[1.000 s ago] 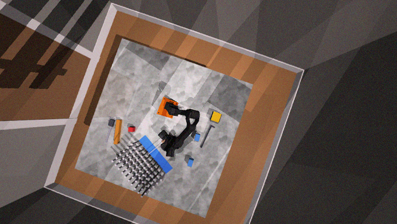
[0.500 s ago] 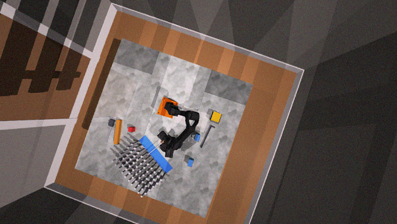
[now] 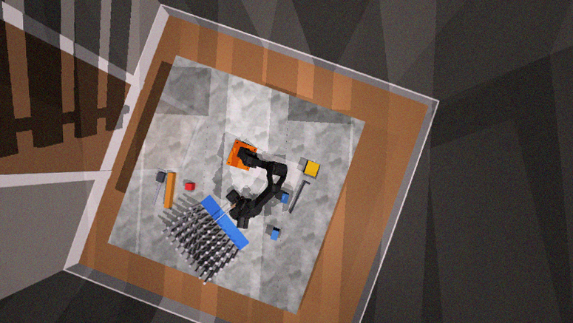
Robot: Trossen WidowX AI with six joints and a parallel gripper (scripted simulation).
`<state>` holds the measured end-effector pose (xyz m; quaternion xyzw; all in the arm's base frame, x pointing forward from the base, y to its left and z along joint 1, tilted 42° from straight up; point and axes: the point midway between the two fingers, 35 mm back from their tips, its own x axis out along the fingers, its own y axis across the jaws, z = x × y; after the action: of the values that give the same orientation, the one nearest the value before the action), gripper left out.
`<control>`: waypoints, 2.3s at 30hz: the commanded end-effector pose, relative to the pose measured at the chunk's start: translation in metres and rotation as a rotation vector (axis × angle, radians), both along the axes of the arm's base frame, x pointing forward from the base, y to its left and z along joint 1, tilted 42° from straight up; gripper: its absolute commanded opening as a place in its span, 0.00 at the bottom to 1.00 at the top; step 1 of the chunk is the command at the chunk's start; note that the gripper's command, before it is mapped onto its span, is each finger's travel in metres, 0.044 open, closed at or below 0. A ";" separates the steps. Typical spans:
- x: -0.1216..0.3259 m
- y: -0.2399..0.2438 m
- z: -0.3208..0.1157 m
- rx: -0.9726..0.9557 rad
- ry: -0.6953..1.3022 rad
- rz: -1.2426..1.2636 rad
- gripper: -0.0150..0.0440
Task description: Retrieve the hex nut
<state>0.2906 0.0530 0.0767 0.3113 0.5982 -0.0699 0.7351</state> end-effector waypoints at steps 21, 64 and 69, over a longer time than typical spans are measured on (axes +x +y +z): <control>0.015 -0.005 -0.004 -0.001 -0.007 0.005 0.25; 0.039 -0.015 -0.011 -0.001 -0.010 0.005 0.25; 0.042 -0.016 -0.012 -0.002 -0.010 0.005 0.25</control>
<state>0.3292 0.0375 0.0638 0.3106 0.5973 -0.0695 0.7361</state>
